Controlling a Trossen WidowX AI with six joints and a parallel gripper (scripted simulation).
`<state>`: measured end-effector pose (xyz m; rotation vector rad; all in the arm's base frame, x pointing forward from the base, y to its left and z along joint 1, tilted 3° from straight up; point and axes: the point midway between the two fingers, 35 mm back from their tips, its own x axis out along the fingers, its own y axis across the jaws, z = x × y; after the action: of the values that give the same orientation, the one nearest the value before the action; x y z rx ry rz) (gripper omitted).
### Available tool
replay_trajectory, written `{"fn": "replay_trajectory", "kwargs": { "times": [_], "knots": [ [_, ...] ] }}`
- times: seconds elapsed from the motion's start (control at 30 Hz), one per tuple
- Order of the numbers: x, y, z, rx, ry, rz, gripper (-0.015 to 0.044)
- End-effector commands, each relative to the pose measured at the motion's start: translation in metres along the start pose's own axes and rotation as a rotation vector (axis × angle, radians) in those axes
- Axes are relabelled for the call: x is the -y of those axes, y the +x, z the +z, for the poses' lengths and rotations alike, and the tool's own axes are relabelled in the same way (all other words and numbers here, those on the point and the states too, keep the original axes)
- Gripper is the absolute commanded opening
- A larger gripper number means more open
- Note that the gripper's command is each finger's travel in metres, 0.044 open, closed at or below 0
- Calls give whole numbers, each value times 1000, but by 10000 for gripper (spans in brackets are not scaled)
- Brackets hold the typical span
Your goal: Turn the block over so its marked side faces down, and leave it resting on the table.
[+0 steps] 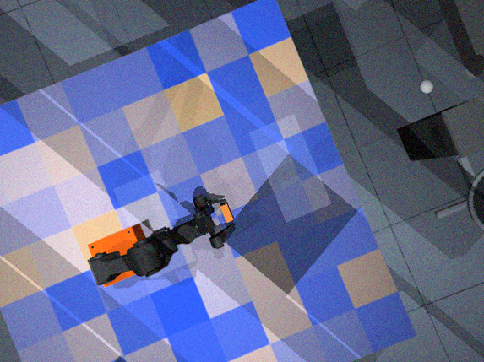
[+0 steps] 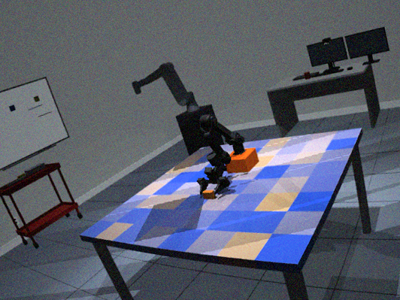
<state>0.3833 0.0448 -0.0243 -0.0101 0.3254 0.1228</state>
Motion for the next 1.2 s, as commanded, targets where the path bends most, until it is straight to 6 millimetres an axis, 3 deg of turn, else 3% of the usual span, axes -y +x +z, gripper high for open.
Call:
{"fn": "replay_trajectory", "kwargs": {
  "times": [0.0, 0.17, 0.4, 0.53, 0.6, 0.8, 0.93, 1.17],
  "knots": [
    [1, 0, 1, 3, 6, -4, 440],
    [1, 3, 2, -17, 8, -5, 440],
    [1, 11, 20, -247, 8, -5, 440],
    [1, -2, 36, -386, 7, -4, 440],
    [1, -9, 55, -395, 6, -4, 440],
    [1, -29, 66, -485, 6, -3, 440],
    [1, -45, 60, -573, 7, -3, 440],
    [1, -45, 60, -576, 7, -3, 440]
  ]
}}
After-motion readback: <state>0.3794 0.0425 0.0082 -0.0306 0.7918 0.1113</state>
